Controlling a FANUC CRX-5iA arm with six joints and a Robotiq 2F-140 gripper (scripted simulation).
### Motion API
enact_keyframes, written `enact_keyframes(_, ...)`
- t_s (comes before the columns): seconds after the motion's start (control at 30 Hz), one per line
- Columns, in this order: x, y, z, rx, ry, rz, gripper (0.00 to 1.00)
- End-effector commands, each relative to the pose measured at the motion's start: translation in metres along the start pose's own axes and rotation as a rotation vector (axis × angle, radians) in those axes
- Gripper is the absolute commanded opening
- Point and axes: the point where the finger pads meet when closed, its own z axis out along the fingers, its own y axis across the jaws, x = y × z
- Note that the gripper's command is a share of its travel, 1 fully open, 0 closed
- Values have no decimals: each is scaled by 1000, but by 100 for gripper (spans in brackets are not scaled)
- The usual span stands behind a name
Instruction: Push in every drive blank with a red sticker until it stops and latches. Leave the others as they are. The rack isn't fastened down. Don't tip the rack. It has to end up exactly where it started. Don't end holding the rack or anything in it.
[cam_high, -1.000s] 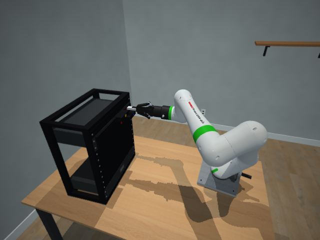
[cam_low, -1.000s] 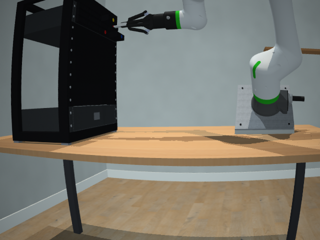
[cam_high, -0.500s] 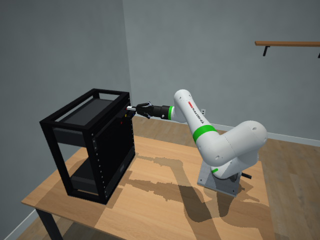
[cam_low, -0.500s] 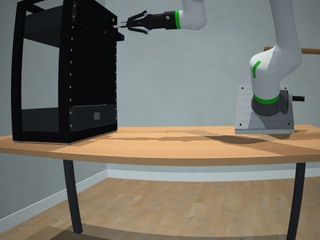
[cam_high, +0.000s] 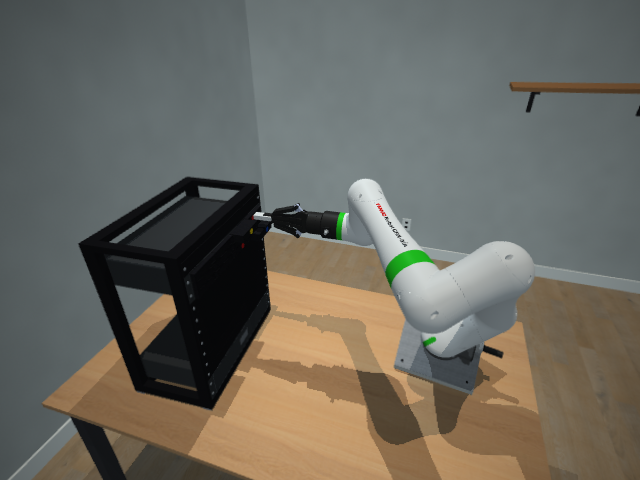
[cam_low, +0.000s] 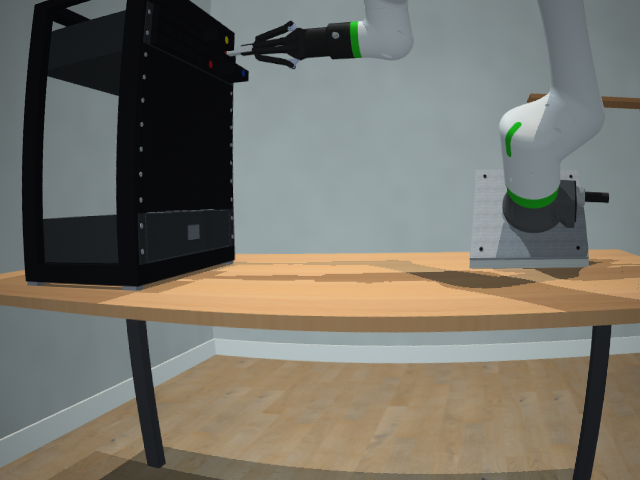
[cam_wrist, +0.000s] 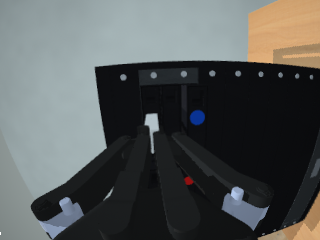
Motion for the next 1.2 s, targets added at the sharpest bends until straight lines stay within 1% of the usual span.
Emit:
enact_keyframes(0.0, 0, 0, 0, 0, 0, 0, 0)
enact_keyframes(0.83, 0, 0, -1, 0, 0, 0, 0)
enact_keyframes(0.97, 0, 0, -12, 0, 0, 0, 0)
enact_keyframes(1.17, 0, 0, -46, 0, 0, 0, 0)
